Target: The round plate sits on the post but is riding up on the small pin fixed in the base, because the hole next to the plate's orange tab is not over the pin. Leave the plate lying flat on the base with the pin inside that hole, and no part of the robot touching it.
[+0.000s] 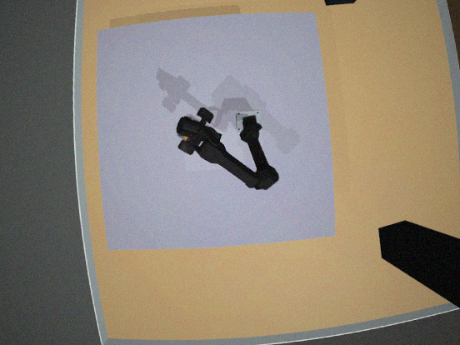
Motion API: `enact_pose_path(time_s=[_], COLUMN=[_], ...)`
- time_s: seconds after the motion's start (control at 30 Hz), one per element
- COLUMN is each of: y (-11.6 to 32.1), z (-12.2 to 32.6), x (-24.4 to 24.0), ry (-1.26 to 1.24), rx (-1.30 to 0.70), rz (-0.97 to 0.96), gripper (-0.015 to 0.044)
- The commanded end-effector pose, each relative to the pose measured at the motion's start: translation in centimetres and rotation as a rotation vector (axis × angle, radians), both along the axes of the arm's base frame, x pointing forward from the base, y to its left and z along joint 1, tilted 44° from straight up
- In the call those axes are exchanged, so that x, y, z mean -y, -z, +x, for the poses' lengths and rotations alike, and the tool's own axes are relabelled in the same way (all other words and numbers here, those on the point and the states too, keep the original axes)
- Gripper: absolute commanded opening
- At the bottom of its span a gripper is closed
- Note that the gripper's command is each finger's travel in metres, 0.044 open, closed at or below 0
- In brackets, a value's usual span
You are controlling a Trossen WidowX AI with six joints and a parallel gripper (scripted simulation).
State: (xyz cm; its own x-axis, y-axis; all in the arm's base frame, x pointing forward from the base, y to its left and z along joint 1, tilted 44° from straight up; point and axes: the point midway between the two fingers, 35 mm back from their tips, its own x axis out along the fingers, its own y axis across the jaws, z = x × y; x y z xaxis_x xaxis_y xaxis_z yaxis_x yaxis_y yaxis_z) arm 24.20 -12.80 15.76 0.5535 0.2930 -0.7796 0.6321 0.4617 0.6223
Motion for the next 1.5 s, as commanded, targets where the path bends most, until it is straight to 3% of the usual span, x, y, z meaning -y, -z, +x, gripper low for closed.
enact_pose_path(time_s=[0.0,0.23,0.53,0.9,1.47], y=[5.3,8.2,8.1,11.3,10.6], z=[1.1,0.5,0.7,1.5,2.9], x=[-5.0,-8.0,-8.2,-11.5,-12.1], ry=[-0.526,-0.82,-0.82,-0.82,-0.82], rx=[-0.02,0.006,0.007,0.008,0.009], rz=[0.048,0.109,0.109,0.11,0.11], gripper=[0.0,0.0,0.0,0.0,0.0])
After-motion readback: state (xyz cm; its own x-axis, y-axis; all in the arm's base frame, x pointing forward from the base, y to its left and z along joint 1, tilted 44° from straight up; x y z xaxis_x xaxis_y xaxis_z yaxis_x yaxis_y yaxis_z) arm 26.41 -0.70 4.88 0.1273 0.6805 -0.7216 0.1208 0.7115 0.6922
